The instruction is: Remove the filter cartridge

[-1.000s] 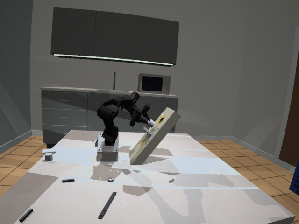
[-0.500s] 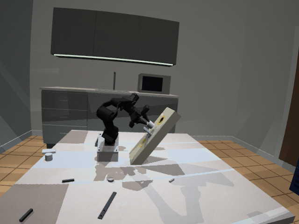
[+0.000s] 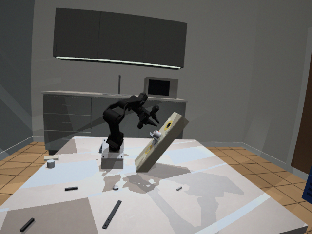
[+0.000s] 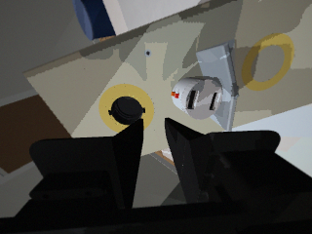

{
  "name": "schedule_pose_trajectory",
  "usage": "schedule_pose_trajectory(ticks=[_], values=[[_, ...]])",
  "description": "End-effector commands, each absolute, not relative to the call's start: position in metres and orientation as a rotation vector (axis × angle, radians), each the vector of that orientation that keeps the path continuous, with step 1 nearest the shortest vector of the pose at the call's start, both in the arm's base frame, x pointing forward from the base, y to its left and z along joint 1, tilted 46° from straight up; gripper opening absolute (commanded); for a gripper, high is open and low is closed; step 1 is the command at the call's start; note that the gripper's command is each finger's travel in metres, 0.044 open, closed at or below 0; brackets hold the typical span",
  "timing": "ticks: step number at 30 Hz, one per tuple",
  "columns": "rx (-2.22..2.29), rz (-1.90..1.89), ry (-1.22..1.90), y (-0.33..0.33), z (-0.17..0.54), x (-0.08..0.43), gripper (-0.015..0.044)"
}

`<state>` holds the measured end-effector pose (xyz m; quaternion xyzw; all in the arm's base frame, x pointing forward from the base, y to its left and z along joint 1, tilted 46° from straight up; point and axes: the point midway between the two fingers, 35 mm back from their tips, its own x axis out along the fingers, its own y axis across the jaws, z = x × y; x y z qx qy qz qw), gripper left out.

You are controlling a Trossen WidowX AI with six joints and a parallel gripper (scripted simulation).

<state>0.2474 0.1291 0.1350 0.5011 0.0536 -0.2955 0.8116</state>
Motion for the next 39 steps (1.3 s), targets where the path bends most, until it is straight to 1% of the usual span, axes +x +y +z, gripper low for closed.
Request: schedule_pose_trajectory(ticks=[1,4,13,16,18,20,21,28,34,39], values=[[1.072,-0.628,0.110,0.150,0.159,0.264,0.0107],[1.072,-0.628,0.110,0.151,0.160,0.265,0.0107],[1.087,-0.626,0.111,0.199,0.206,0.260,0.0343],[1.088,-0.625,0.110,0.202,0.210,0.259,0.0422],[1.016,-0.631,0.138,0.200,0.206,0.259,0.0370],[0.816,-0.643,0.221,0.192,0.195,0.257,0.0317],[0.706,-0.647,0.267,0.187,0.190,0.256,0.0305],[-0.045,-0.604,0.618,0.153,0.153,0.242,0.0305],[-0.632,-0.465,0.934,0.124,0.127,0.225,0.0305],[-0.694,-0.442,0.970,0.120,0.124,0.223,0.0305]])
